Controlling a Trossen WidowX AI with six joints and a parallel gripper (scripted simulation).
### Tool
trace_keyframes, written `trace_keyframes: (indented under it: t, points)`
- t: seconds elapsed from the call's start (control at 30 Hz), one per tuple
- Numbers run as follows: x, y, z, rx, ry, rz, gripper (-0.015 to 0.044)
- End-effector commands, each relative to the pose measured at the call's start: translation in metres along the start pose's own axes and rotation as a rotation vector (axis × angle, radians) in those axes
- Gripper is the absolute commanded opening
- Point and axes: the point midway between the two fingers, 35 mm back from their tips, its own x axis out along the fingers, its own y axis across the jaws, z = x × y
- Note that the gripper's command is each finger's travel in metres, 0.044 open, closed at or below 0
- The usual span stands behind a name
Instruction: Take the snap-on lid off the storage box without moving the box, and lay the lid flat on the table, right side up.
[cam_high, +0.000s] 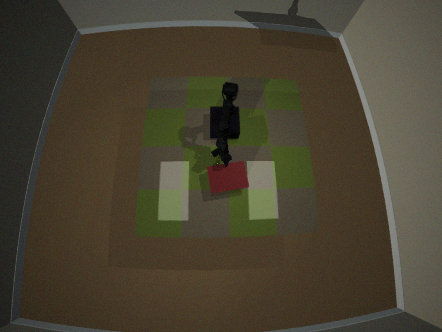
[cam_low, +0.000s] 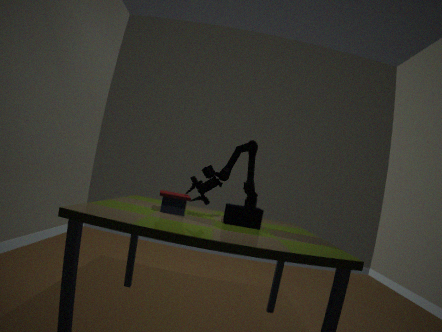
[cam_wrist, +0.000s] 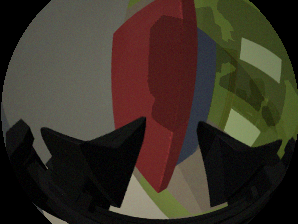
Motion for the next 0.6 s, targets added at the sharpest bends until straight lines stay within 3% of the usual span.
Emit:
trace_keyframes:
  t: [0.0, 0.07, 0.43, 0.57]
  points:
    - [0.0046, 0.0007, 0.0005, 0.003, -0.004, 0.002, 0.0235]
    - [0.0046, 0.0007, 0.0005, 0.003, -0.004, 0.002, 0.0183]
    - [0.0046, 0.0007, 0.0005, 0.003, -0.004, 0.002, 0.0109]
    - [0.0046, 0.0007, 0.0005, 0.003, -0.004, 0.002, 0.0004]
